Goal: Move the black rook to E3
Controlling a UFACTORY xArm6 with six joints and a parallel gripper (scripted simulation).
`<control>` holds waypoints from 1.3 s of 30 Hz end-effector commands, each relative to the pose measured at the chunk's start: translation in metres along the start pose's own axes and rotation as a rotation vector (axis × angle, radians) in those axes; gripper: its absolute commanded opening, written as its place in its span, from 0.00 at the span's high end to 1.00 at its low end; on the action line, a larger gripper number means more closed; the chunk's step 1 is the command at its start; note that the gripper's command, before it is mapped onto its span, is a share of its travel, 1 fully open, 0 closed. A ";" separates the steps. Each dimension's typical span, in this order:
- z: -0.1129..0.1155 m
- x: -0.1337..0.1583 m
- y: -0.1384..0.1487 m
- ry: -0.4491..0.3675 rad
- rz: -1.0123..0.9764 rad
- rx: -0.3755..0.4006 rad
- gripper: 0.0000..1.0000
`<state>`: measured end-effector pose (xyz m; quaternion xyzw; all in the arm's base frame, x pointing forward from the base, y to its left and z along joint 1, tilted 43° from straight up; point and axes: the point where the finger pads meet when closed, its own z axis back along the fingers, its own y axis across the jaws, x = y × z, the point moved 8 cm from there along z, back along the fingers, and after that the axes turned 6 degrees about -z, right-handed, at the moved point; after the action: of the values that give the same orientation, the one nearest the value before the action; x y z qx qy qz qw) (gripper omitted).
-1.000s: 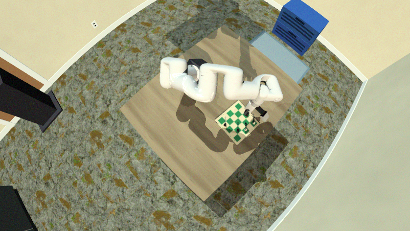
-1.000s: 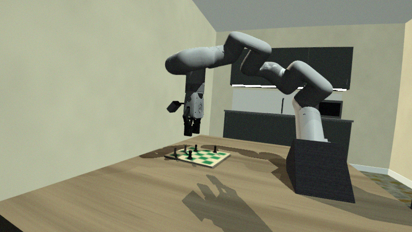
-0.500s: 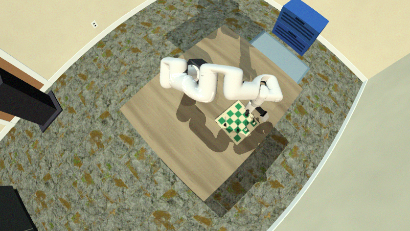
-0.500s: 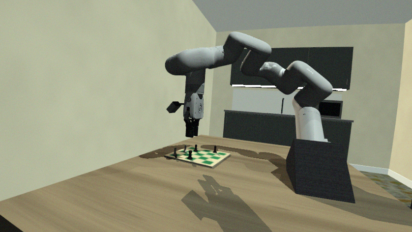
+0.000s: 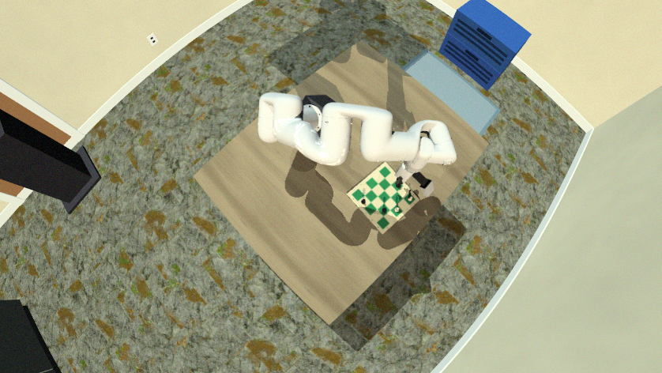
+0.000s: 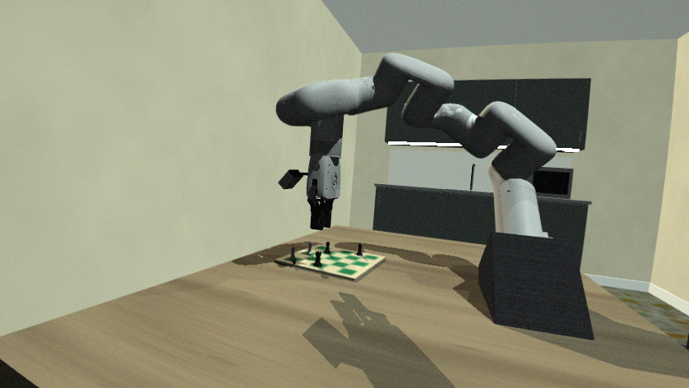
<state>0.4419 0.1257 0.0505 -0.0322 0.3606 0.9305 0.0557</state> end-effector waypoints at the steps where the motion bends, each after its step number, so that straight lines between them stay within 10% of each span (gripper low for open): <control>1: 0.002 -0.001 0.000 0.003 -0.001 -0.002 0.63; 39: -0.031 -0.001 0.000 0.005 -0.003 0.001 0.63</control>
<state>0.4427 0.1075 0.0308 -0.0338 0.3618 0.9300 0.0562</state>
